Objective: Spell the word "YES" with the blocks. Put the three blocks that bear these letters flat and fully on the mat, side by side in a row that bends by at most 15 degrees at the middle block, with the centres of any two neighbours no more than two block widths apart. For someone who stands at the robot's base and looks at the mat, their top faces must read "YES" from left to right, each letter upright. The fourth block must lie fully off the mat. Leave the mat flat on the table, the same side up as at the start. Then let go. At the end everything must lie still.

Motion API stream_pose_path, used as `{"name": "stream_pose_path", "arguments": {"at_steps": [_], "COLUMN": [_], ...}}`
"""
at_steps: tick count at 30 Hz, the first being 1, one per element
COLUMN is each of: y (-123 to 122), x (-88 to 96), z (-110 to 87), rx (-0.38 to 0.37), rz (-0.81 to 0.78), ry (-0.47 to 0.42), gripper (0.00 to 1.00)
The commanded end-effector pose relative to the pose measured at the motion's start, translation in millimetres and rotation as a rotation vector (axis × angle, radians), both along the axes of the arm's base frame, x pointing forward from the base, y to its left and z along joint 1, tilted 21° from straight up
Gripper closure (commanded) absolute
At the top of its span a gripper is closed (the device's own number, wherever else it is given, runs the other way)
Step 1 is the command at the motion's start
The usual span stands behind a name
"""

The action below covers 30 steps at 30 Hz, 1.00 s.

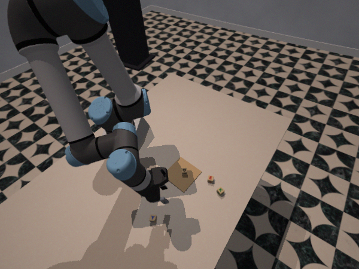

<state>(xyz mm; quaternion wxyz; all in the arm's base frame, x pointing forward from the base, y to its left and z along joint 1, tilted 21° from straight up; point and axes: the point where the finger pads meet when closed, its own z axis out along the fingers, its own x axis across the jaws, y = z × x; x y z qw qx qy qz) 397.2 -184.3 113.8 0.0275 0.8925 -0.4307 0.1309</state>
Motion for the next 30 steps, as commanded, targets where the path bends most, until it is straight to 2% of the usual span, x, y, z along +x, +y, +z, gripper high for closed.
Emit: {"name": "stream_pose_path", "arguments": {"at_steps": [1, 5, 7, 13, 18, 22, 30], "y": [46, 80, 80, 124, 151, 167, 178], "x": [4.1, 5.0, 5.0, 1.7, -2.9, -6.2, -8.6], "z": [-13.2, -19.8, -19.8, -26.8, -29.8, -30.9, -31.0], "rx": [-0.011, -0.036, -0.036, -0.086, -0.129, -0.154, -0.175], "rz": [-0.042, -0.066, -0.066, -0.097, -0.116, -0.126, -0.133], "ry": [0.055, 0.085, 0.085, 0.109, 0.112, 0.109, 0.102], "gripper": [0.00, 0.00, 0.00, 0.00, 0.00, 0.00, 0.00]}}
